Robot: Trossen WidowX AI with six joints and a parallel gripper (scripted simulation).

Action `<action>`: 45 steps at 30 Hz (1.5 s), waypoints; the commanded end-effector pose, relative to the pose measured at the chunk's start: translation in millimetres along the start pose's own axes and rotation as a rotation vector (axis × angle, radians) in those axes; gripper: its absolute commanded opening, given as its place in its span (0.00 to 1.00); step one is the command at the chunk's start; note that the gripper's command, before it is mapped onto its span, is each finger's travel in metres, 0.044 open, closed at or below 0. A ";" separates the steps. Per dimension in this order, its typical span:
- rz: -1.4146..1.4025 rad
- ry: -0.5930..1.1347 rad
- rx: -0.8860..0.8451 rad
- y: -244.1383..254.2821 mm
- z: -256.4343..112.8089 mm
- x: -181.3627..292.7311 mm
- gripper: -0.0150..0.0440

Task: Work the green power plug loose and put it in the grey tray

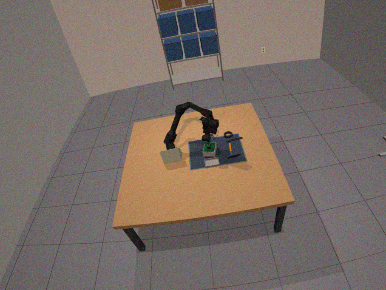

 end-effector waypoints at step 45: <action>-0.003 -0.013 0.000 -0.7 23.9 -0.4 0.25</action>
Point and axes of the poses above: the point midway between the two fingers, 35 mm back from their tips, its own z axis out along the fingers, its own y axis across the jaws, x = y × z, the point moved 8 cm from there along -z, back along the fingers, and after that the axes turned 2 degrees about -z, right-handed, at the moved point
